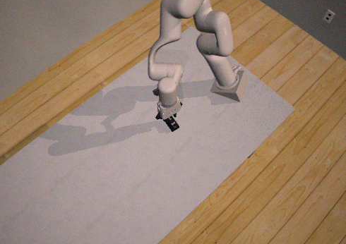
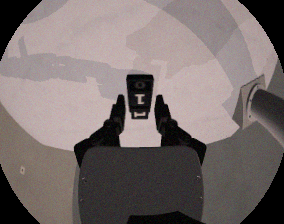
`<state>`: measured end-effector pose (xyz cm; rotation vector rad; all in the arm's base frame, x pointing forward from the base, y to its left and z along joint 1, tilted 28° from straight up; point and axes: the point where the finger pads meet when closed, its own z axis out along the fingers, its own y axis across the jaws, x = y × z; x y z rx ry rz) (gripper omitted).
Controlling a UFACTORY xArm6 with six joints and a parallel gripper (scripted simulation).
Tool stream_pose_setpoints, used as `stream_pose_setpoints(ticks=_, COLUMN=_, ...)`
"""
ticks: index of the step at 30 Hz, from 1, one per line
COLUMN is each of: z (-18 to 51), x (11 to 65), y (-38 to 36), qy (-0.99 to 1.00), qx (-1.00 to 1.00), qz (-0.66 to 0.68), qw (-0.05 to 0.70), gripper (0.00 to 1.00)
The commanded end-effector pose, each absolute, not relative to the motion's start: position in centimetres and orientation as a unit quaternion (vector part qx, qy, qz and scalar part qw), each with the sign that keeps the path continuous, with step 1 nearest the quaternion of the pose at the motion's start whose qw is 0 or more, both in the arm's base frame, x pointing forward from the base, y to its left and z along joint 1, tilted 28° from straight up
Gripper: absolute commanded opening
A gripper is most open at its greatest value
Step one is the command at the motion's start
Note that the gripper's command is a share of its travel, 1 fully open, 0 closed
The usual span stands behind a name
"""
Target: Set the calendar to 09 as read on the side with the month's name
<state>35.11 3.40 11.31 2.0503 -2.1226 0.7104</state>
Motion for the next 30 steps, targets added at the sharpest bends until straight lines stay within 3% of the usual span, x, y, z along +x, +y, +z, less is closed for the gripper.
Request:
stream_pose_setpoints(ticks=1, z=11.2, x=35.2, y=3.4, qy=-0.698, qx=0.674, qz=0.234, qw=0.052, gripper=0.47)
stream_pose_setpoints(ticks=30, z=9.1, x=35.8, y=2.4, qy=-0.698, qx=0.674, qz=0.234, qw=0.052, gripper=0.47)
